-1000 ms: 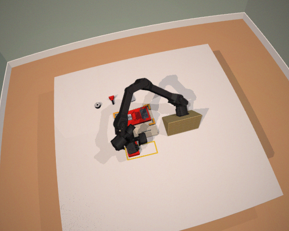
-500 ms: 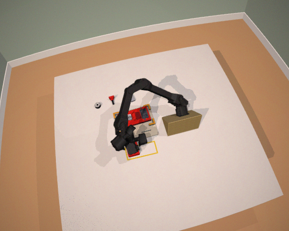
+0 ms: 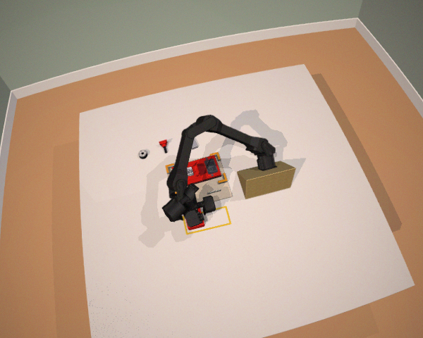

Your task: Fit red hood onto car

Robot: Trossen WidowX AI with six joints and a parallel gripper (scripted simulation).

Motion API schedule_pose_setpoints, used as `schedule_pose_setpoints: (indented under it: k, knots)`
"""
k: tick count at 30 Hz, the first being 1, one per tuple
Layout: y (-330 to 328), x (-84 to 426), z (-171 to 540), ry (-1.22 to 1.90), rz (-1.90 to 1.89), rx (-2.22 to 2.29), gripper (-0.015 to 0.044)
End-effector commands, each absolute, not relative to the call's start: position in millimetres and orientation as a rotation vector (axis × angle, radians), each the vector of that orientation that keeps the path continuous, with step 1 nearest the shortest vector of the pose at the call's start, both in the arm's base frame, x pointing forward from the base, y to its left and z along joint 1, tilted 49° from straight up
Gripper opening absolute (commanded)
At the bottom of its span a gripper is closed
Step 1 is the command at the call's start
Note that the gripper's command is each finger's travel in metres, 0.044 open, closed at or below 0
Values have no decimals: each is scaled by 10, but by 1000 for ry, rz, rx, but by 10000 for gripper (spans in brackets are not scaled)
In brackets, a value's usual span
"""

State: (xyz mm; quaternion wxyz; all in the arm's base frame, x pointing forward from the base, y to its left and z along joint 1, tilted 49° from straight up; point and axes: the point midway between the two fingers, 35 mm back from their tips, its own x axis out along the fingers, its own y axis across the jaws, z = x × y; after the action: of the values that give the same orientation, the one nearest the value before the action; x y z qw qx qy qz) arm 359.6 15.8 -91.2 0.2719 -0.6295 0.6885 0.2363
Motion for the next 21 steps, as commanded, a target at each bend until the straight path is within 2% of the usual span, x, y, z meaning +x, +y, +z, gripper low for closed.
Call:
schedule_pose_setpoints:
  k: [1,5,9,18,21]
  knots:
    - [129,3588,-941,1859,640,-1699,440]
    - [115,3586,-953,1859,640,-1699,440]
    - [139,3594,-928,1854,636,-1695,335]
    - [139,3594,-928,1854,636,-1695,275]
    - [150,3595,-921,1853,637,-1696,196]
